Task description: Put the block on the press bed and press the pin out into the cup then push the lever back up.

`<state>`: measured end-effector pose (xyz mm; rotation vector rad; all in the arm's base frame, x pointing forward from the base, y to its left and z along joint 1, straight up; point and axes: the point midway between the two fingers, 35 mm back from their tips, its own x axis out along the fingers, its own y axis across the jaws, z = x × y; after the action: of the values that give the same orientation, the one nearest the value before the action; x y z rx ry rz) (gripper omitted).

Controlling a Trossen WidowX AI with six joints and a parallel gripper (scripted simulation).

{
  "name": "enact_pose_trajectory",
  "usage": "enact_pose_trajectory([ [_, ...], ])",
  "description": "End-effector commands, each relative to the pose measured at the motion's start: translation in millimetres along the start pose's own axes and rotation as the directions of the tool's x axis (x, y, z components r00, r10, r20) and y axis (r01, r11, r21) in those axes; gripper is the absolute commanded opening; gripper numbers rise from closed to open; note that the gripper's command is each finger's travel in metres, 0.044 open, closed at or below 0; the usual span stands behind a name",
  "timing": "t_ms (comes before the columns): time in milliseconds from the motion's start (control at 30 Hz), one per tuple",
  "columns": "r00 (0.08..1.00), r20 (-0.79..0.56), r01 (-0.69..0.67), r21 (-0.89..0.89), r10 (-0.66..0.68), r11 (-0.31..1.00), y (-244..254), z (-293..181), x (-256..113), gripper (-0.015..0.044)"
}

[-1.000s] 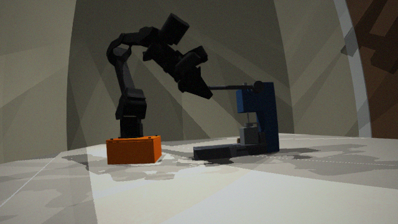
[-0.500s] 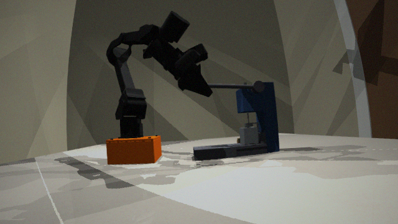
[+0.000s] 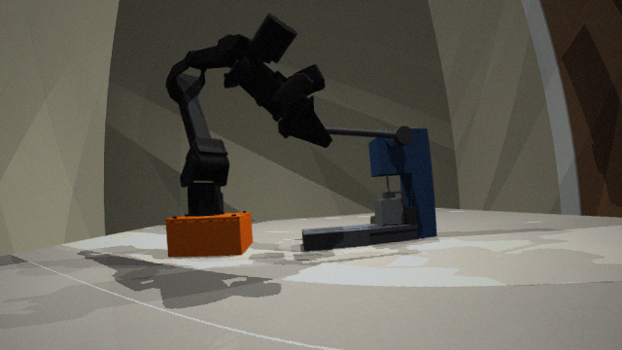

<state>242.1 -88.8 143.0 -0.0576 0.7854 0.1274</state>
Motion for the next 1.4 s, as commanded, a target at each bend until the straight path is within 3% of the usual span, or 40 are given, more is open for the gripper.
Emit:
enact_pose_trajectory([
  [0, 1.0, 0.019, 0.004, -0.006, -0.004, 1.0, 0, 8, -5, 0.0],
  [1367, 1.0, 0.02, 0.004, -0.006, -0.004, 1.0, 0, 32, -20, 0.0],
])
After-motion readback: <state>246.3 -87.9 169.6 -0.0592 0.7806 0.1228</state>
